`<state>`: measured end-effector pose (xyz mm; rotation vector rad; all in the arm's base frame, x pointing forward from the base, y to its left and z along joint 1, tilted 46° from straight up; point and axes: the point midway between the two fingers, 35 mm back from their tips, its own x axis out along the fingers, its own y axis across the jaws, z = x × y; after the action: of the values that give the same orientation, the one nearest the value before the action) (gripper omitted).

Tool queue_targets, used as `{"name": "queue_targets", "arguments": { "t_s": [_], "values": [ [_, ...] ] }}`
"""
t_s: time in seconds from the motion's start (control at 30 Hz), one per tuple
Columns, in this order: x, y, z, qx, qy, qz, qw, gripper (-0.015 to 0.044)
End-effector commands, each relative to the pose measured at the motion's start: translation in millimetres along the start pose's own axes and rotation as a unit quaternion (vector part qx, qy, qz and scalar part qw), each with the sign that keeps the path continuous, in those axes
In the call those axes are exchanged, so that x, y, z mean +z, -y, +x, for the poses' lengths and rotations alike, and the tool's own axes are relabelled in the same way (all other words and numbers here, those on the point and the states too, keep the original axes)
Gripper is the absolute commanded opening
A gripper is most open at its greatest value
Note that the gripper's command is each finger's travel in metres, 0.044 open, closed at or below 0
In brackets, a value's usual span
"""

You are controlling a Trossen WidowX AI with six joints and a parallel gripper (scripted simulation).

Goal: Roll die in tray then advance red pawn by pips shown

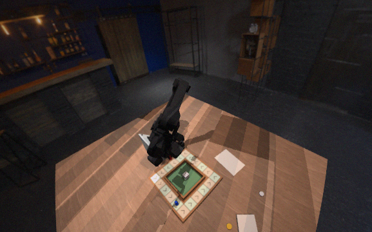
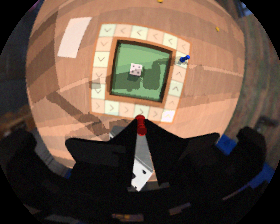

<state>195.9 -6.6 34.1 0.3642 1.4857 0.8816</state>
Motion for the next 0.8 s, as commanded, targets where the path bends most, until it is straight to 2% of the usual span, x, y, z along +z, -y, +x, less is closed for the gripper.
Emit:
{"name": "queue_targets", "arguments": {
  "t_s": [0.0,0.77],
  "values": [
    [4,19,4,-0.005,0.001,-0.005,1.000,0.0000],
    [1,108,54,-0.007,0.002,-0.006,1.000,0.0000]
  ]
}}
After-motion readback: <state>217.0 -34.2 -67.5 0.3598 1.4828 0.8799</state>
